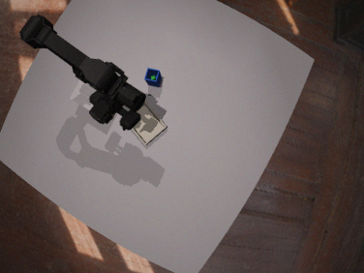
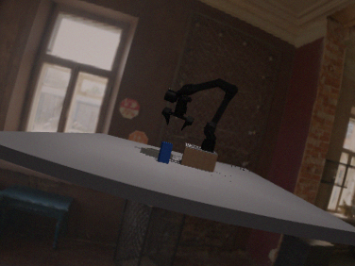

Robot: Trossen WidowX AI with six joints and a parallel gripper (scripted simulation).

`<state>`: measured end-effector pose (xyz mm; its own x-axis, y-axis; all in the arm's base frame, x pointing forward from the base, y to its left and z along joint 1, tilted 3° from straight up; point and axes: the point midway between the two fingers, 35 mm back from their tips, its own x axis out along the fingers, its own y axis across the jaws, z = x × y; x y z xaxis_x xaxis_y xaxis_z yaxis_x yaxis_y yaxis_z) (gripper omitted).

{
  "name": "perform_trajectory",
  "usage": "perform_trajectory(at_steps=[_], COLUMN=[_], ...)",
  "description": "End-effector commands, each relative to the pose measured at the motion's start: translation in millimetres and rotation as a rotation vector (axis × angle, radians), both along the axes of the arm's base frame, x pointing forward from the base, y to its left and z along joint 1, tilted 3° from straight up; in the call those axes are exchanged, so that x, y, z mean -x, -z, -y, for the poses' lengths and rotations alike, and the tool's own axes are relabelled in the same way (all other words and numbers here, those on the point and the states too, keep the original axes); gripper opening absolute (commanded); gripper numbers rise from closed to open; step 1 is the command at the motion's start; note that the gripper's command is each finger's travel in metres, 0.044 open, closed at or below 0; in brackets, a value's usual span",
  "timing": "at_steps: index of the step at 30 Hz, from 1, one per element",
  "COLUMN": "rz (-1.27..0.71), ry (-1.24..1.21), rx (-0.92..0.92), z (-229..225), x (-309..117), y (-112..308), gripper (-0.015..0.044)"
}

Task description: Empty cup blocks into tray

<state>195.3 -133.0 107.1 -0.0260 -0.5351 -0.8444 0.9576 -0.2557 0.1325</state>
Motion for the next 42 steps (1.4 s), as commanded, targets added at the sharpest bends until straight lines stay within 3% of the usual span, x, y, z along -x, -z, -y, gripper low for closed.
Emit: perform_trajectory(at_steps=[1, 18, 36, 42], rz=[0.001, 0.023, 0.106, 0.118], ry=[-0.206, -0.999, -1.814, -1.878], rx=[-0.002, 0.068, 0.255, 0.276], z=[-25, -118, -206, -213], x=[-7, -12, 15, 18], y=[0, 3, 14, 15], gripper=[0.044, 0.044, 0.044, 0.044])
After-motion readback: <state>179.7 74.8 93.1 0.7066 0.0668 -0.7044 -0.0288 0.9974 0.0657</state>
